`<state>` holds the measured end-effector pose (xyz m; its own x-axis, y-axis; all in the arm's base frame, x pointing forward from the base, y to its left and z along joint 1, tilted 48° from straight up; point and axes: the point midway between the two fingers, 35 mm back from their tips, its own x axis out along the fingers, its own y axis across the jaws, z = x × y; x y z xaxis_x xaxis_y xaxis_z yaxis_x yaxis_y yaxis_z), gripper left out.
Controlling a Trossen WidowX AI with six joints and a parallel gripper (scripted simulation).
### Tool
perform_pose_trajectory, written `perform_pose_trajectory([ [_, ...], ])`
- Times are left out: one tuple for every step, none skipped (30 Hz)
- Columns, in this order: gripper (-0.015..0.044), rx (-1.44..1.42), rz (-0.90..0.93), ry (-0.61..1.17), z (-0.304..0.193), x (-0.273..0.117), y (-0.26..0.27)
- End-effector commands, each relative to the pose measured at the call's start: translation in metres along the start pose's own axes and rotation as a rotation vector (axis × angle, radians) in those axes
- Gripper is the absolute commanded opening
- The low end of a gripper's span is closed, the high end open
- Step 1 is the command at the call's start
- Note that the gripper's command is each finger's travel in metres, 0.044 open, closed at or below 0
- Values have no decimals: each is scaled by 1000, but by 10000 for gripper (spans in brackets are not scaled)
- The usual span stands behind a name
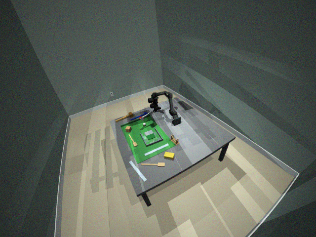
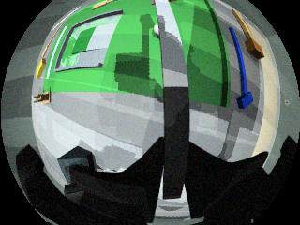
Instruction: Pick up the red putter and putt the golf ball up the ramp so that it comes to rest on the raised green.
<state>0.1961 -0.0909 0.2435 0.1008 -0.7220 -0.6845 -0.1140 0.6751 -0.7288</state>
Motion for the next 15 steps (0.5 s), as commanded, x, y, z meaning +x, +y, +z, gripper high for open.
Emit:
perform_pose_trajectory([
  [0, 104, -35, 6, -21, -3, -16],
  [0, 117, -39, 8, -24, -4, -18],
  [0, 121, -40, 8, -25, -4, -19],
  [0, 121, -40, 8, -25, -4, -19],
  [0, 121, -40, 8, -25, -4, -19],
  [0, 121, -40, 8, -25, -4, -19],
  [0, 122, -40, 10, -25, -3, -19],
  [0, 125, -40, 14, -25, -2, -19],
  [0, 128, -40, 19, -25, -1, -19],
  [0, 133, -40, 25, -25, 1, -19],
  [0, 139, -39, 33, -25, 3, -19],
  [0, 145, -39, 43, -25, 6, -19],
  [0, 153, -38, 54, -25, 10, -20],
  [0, 161, -37, 65, -25, 13, -20],
  [0, 169, -37, 76, -25, 16, -20],
])
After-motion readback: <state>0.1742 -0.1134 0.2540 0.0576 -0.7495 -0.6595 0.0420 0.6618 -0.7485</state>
